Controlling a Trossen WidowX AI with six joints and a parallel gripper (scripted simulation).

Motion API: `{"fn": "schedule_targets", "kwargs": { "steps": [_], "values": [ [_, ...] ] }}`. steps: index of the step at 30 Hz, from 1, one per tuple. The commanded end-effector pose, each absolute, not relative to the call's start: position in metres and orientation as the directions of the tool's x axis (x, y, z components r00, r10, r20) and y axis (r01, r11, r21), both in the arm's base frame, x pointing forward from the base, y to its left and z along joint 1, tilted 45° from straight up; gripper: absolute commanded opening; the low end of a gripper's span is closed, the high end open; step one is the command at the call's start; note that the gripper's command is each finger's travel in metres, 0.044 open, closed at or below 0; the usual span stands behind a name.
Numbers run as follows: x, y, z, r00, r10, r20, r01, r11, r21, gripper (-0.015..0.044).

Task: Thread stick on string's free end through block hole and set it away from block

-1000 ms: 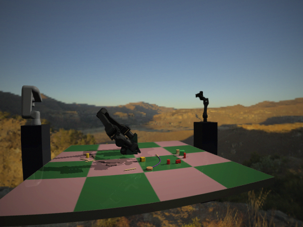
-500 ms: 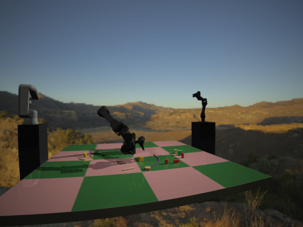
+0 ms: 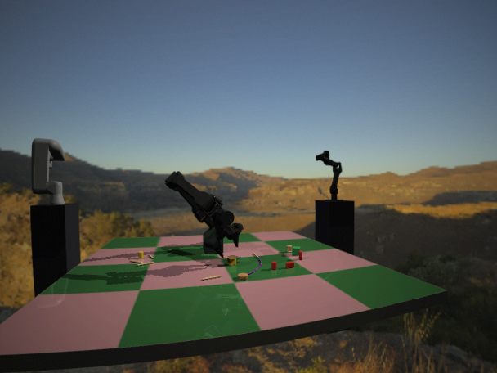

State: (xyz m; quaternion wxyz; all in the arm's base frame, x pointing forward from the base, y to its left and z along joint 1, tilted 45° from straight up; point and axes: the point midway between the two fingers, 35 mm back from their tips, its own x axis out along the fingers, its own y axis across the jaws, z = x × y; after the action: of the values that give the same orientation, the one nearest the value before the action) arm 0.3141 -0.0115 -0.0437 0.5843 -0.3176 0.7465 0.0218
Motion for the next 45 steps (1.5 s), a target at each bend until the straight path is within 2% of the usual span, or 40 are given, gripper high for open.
{"fn": "schedule_targets", "kwargs": {
  "steps": [1, 4, 31, 39, 45],
  "values": [
    [0.3107, 0.0032, -0.0527, 0.017, -0.689, -0.724, -1.0, -0.007, -0.017, 0.044],
    [0.3109, 0.0048, -0.0525, 0.033, -0.704, -0.709, -0.992, -0.111, 0.064, 0.044],
    [0.3105, 0.0051, -0.0524, 0.029, -0.701, -0.713, -0.993, -0.105, 0.062, 0.044],
    [0.3105, 0.0051, -0.0524, 0.029, -0.701, -0.713, -0.993, -0.105, 0.062, 0.0236],
    [0.3105, 0.0051, -0.0524, 0.029, -0.701, -0.713, -0.993, -0.105, 0.062, 0.0236]
  ]
}}
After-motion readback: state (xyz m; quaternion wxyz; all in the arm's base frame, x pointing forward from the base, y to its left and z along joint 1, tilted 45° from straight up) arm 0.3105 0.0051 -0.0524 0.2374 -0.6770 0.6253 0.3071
